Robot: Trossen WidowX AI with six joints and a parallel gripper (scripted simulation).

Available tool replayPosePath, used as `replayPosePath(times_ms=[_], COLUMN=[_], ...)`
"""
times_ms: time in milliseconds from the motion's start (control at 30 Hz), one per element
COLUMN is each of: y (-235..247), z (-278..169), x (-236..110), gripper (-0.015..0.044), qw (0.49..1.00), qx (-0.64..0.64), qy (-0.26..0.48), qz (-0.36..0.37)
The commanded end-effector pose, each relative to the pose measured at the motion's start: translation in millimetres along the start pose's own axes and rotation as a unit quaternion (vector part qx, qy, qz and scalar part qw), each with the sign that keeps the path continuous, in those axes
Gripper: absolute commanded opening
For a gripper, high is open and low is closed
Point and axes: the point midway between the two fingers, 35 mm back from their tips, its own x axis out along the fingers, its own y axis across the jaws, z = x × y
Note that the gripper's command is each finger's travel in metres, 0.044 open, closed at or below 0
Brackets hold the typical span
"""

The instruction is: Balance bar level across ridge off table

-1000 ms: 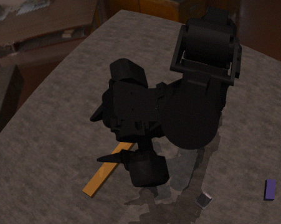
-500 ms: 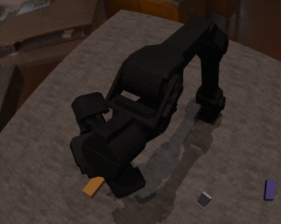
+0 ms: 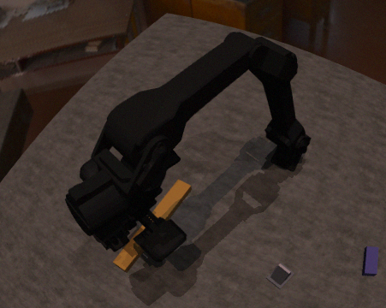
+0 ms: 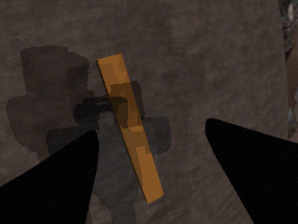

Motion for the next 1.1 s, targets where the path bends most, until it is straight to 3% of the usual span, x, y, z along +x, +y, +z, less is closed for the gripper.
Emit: replayPosePath(times_ms=[0,400,700,1067], y=[-3.9,-13.3,-12.3,1.2], z=[-11.2,-42.3,-43.2,-50.7], x=[26.5,79.3,83.2,121.9], gripper=[0.0315,0.0315,0.0315,0.0315], qw=[0.998,0.979,0.979,0.979], qx=[-0.031,-0.082,-0.082,-0.082], qy=[0.031,0.073,0.073,0.073], qz=[0.047,0.17,0.171,0.171])
